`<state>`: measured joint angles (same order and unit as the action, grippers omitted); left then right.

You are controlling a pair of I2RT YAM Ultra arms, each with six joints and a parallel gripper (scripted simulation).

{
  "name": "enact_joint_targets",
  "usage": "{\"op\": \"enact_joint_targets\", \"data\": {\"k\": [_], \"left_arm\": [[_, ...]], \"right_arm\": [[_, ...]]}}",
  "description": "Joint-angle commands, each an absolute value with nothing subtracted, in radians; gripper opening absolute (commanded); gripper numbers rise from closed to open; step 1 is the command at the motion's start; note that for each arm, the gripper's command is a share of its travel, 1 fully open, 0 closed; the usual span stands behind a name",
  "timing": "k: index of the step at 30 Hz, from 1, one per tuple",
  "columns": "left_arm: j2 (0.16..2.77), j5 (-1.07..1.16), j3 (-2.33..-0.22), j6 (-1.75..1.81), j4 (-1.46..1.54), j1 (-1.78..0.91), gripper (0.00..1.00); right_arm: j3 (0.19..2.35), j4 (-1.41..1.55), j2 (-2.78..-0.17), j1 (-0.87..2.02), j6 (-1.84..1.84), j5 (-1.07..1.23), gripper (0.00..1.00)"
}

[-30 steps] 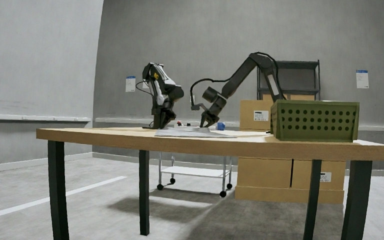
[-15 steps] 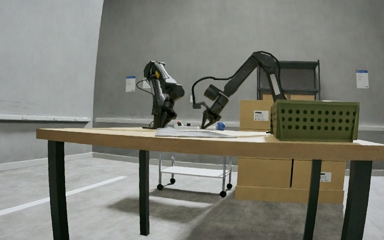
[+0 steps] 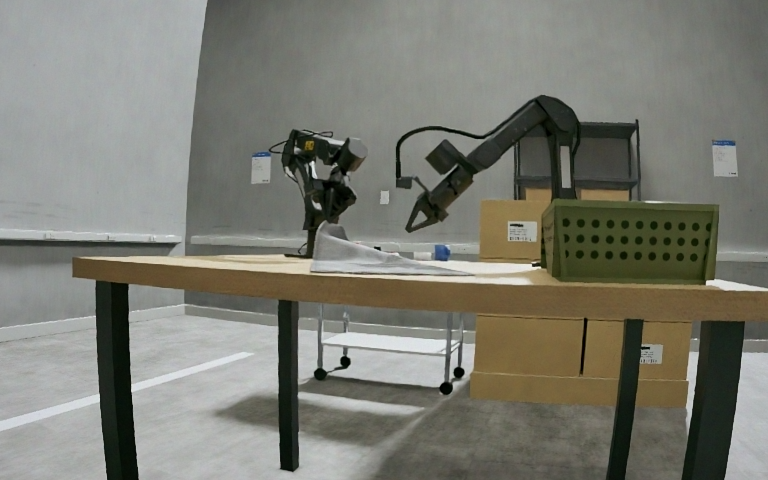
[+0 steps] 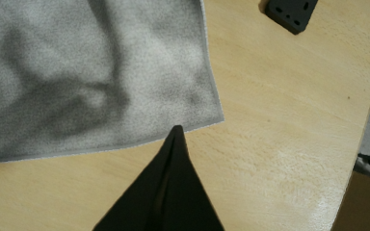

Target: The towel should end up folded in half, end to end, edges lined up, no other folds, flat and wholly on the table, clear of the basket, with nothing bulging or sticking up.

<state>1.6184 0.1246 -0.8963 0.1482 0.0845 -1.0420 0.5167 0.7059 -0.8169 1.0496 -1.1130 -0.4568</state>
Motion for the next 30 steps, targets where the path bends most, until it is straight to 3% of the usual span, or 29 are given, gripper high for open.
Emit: {"op": "enact_joint_targets", "data": {"k": [1,2,16,30], "left_arm": [[1.642,0.259,-0.923,0.074,0.09,-1.027,0.0],[1.641,0.111,-0.946,0.157,0.135,-1.101,0.6],[1.605,0.115,-0.95,0.16,0.125,-1.095,0.6],[1.566,0.114,-1.091,0.159,0.349,-1.095,0.6]], "right_arm": [[0.553,0.769,-0.813,1.078,-1.171,-0.511,0.0],[0.589,0.804,-0.862,1.026,-1.093,-0.448,0.6],[0.594,0.809,-0.851,1.026,-1.094,-0.456,0.6],[0.797,0.999,-0.88,1.023,-1.095,-0.458,0.6]]}}
